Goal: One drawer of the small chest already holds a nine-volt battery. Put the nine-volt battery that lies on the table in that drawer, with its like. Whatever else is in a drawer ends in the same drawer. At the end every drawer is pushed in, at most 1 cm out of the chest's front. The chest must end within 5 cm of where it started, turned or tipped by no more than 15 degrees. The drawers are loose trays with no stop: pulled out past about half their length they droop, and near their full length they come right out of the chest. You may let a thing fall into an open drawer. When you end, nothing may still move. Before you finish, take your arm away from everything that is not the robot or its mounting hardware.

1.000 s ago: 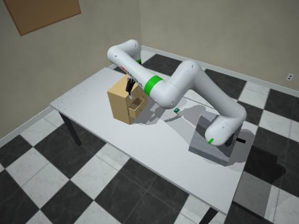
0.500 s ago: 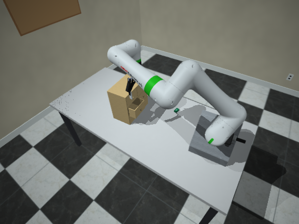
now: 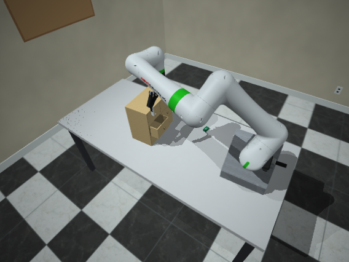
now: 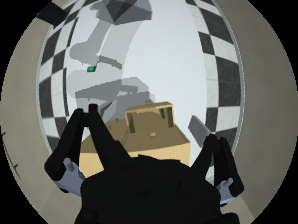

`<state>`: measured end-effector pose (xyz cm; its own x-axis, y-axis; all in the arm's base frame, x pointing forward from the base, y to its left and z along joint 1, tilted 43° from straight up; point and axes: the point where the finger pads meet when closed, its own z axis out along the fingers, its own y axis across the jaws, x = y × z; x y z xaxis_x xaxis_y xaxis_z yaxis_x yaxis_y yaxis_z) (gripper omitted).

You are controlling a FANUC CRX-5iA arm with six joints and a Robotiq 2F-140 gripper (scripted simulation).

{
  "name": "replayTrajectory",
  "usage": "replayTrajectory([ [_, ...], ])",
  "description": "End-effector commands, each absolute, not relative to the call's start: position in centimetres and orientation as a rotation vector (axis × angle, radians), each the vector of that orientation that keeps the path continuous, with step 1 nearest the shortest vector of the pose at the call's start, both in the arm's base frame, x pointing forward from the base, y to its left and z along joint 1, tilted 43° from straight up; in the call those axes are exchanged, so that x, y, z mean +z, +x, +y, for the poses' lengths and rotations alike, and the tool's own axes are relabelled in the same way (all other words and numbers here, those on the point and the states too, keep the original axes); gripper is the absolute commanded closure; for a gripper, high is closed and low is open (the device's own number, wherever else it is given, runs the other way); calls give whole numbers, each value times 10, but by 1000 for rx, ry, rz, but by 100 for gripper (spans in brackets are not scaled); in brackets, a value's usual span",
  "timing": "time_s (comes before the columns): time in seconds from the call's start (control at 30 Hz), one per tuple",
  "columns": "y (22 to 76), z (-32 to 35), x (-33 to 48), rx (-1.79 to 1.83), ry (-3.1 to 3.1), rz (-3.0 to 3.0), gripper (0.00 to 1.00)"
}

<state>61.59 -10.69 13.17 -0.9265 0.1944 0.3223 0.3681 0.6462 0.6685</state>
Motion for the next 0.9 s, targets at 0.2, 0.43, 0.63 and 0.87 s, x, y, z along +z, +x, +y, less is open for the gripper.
replayTrajectory([
  [0.2,616,-107,132,-1147,-459,-2645,0],
  [0.43,615,-108,132,-1147,-456,-2647,0],
  [0.63,608,-112,138,-1150,-428,-2670,0],
  [0.87,572,-135,163,-1159,-291,-2773,0],
])
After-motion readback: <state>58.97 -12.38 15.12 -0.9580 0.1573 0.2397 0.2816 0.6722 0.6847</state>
